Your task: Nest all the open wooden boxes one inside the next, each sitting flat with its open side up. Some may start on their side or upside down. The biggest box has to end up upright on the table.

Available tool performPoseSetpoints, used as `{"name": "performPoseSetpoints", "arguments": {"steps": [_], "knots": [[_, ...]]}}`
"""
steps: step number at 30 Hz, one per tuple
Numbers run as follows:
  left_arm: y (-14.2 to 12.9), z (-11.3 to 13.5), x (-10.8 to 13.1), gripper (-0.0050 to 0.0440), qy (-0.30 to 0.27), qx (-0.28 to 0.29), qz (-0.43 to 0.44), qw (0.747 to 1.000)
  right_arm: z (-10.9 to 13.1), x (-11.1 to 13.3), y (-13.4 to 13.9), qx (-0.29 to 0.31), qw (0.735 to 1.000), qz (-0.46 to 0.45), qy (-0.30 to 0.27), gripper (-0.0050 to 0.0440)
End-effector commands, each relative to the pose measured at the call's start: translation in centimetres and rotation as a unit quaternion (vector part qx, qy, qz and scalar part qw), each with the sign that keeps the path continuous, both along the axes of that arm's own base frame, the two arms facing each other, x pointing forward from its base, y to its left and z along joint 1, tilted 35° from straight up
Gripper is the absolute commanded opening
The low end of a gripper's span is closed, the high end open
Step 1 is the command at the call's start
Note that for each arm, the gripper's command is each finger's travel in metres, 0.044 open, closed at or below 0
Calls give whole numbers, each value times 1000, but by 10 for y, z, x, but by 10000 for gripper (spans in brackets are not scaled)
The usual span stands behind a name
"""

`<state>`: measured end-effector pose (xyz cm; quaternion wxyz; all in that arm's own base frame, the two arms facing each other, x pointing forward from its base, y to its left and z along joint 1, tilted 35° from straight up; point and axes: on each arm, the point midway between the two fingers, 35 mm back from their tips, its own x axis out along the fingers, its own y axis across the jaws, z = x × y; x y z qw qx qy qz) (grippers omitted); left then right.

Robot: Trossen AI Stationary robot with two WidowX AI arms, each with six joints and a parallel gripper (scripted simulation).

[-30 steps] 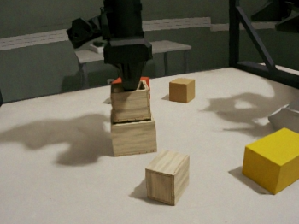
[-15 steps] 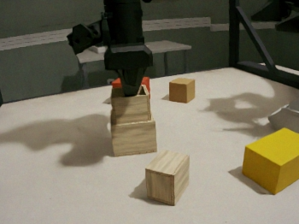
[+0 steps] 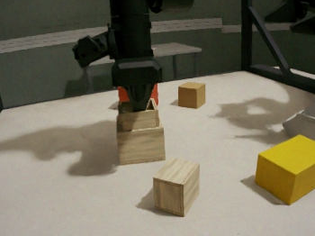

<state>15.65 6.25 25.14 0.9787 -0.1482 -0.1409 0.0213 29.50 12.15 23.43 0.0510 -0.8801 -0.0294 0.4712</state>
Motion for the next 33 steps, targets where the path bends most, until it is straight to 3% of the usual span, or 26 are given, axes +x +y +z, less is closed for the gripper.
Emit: {"name": "performPoseSetpoints", "arguments": {"steps": [1,25,26,33], "knots": [[0,-1,0,400,0,-1,-1,1000,-2,4,0,2,1000,0,-5,254],[0,-1,0,400,0,-1,-1,1000,-22,18,3,2,1000,0,-5,254],[0,-1,0,400,0,-1,-1,1000,-14,17,3,7,1000,0,-15,254],[0,-1,0,400,0,-1,-1,1000,-16,17,2,6,1000,0,-13,254]]}}
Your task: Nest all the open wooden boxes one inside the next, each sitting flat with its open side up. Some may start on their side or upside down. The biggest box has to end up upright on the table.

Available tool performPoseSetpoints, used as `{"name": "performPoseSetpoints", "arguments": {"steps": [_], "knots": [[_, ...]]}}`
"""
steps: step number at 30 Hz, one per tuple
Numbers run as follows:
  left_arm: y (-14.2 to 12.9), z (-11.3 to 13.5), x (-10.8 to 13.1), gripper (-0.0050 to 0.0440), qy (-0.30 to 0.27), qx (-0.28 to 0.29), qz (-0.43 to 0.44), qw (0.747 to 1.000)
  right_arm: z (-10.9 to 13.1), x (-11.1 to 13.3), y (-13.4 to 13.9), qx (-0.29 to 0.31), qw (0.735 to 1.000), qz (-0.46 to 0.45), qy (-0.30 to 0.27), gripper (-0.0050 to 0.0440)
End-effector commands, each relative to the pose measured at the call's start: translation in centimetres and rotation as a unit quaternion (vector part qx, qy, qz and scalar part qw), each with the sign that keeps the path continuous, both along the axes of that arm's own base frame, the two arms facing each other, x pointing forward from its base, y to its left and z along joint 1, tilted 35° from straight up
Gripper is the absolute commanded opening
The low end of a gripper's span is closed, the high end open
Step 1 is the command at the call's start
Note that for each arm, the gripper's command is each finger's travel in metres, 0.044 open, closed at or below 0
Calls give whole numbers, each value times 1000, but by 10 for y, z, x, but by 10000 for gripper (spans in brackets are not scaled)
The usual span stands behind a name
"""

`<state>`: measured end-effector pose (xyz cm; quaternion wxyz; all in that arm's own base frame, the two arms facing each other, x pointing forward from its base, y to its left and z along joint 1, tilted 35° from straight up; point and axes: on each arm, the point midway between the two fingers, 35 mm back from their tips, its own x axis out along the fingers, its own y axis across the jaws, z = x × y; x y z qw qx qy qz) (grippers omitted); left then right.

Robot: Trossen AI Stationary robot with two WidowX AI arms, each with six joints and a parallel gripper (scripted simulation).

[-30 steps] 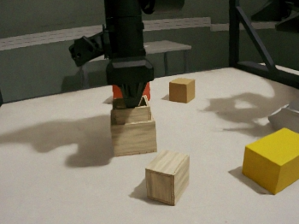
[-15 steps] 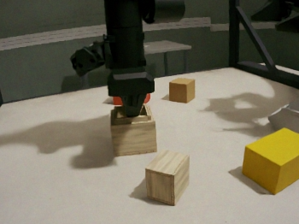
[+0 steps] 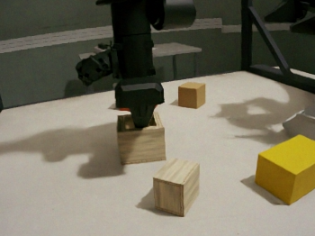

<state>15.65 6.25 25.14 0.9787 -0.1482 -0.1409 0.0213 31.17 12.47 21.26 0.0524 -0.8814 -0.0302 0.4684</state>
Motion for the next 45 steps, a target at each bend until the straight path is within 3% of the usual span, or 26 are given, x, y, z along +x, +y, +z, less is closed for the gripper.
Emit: {"name": "performPoseSetpoints", "arguments": {"steps": [1,25,28,45], "knots": [[0,-1,0,400,0,-1,-1,1000,4,0,-1,4,1000,0,-8,254],[0,-1,0,400,0,-1,-1,1000,6,0,0,6,1000,0,-12,254],[0,-1,0,400,0,-1,-1,1000,7,0,0,6,1000,0,-13,182],[0,-1,0,400,0,-1,-1,1000,7,0,0,6,1000,0,-13,82]]}}
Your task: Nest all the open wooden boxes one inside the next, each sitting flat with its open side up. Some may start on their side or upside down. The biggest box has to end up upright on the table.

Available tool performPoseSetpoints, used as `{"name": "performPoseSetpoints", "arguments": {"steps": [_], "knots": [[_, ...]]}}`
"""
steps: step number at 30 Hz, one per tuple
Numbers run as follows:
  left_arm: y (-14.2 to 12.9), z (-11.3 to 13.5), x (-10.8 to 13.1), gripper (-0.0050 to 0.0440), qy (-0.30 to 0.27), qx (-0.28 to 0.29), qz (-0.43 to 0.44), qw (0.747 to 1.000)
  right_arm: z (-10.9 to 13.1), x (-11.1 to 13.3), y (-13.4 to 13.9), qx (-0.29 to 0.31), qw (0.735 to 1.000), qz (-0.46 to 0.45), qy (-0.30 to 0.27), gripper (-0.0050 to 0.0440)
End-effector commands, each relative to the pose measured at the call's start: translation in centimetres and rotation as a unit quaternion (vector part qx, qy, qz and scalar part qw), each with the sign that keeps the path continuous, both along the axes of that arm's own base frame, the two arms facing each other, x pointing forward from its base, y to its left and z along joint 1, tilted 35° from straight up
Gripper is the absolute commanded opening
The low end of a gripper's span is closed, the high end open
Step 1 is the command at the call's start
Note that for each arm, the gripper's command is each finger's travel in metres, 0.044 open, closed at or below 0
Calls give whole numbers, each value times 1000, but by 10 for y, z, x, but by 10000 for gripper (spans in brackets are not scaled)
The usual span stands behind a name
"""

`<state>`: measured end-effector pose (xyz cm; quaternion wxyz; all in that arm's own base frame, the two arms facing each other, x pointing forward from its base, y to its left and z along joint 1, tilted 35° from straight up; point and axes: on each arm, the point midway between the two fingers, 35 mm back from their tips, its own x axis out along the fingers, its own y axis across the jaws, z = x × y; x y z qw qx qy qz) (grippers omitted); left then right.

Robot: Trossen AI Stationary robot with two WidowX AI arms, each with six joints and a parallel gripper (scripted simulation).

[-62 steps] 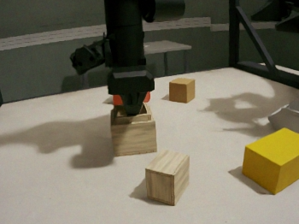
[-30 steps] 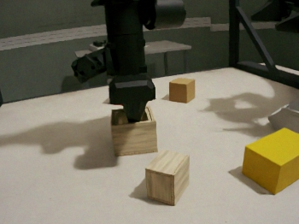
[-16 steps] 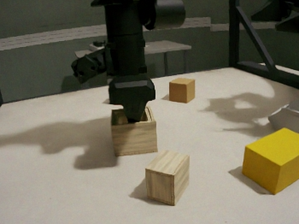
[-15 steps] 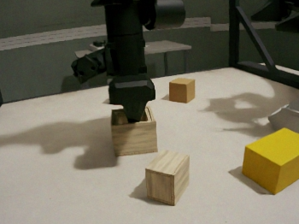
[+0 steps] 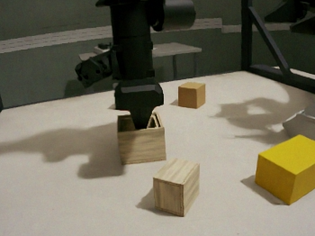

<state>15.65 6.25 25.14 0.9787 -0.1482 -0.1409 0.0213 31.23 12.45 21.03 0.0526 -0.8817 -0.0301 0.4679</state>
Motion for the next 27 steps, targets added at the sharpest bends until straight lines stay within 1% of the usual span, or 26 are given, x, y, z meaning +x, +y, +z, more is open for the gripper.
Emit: {"name": "performPoseSetpoints", "arguments": {"steps": [1,10,12,15,21,24,27], "knots": [[0,-1,0,400,0,-1,-1,1000,9,-1,0,6,1000,0,-13,75],[0,-1,0,400,0,-1,-1,1000,9,-1,0,6,1000,0,-13,15],[0,-1,0,400,0,-1,-1,1000,9,-1,0,6,1000,0,-13,15],[0,-1,0,400,0,-1,-1,1000,9,-1,0,6,1000,0,-13,0],[0,-1,0,400,0,-1,-1,1000,9,-1,0,6,1000,0,-13,0],[0,-1,0,400,0,-1,-1,1000,18,-2,0,32,999,-31,-17,0],[0,-1,0,400,0,-1,-1,1000,24,-5,0,89,990,-110,-8,0]]}}
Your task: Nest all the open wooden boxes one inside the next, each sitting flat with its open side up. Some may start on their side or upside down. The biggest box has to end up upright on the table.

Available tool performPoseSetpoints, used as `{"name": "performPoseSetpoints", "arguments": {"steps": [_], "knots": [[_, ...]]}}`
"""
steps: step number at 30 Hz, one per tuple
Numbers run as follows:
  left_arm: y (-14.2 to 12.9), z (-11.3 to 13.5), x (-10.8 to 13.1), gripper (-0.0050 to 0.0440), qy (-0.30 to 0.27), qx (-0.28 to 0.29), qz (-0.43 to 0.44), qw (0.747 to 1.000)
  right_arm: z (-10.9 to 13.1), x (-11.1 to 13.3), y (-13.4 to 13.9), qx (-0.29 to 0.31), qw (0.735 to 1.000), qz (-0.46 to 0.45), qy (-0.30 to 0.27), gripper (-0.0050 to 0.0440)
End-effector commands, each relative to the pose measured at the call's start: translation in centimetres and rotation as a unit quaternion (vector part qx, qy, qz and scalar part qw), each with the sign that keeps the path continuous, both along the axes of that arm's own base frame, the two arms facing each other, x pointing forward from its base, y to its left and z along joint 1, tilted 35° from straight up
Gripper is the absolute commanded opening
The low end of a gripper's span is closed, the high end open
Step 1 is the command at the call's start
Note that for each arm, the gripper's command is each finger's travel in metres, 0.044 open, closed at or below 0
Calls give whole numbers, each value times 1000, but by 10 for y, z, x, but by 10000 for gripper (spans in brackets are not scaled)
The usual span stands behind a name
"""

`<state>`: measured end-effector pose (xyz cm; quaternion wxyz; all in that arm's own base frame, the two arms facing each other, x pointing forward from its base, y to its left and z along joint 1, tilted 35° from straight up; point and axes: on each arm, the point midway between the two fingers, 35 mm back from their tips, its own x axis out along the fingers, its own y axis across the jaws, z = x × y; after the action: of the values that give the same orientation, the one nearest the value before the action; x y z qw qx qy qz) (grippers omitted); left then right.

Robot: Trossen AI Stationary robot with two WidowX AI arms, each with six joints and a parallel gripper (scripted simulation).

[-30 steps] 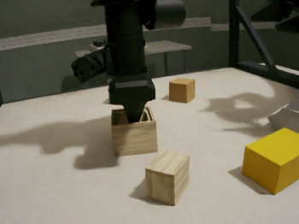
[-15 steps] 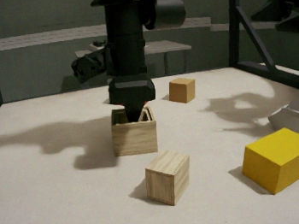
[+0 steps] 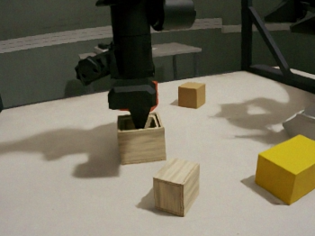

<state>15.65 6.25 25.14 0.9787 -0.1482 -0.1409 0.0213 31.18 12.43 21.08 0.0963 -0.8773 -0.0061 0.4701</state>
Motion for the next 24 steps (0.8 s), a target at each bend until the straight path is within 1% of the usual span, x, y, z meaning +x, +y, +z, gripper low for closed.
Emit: {"name": "performPoseSetpoints", "arguments": {"steps": [1,2,3,7,13,17,19,20,21,24], "knots": [[0,-1,0,400,0,-1,-1,1000,23,-5,0,60,996,-69,-15,0],[0,-1,0,400,0,-1,-1,1000,23,-5,0,60,996,-69,-15,0],[0,-1,0,400,0,-1,-1,1000,25,-5,0,88,990,-108,-10,-1],[0,-1,0,400,0,-1,-1,1000,29,-8,0,130,977,-168,-1,-3],[0,-1,0,400,0,-1,-1,1000,34,-11,-1,195,946,-258,12,-5],[0,-1,0,400,0,-1,-1,1000,37,-13,-1,236,919,-316,20,-35],[0,-1,0,400,0,-1,-1,1000,37,-13,-1,236,919,-316,20,-35],[0,-1,0,400,0,-1,-1,1000,36,-13,-1,259,898,-354,28,-43],[0,-1,0,400,0,-1,-1,1000,40,-15,-2,270,891,-364,28,-50],[0,-1,0,400,0,-1,-1,1000,42,-17,-2,299,863,-405,34,-50]]}}
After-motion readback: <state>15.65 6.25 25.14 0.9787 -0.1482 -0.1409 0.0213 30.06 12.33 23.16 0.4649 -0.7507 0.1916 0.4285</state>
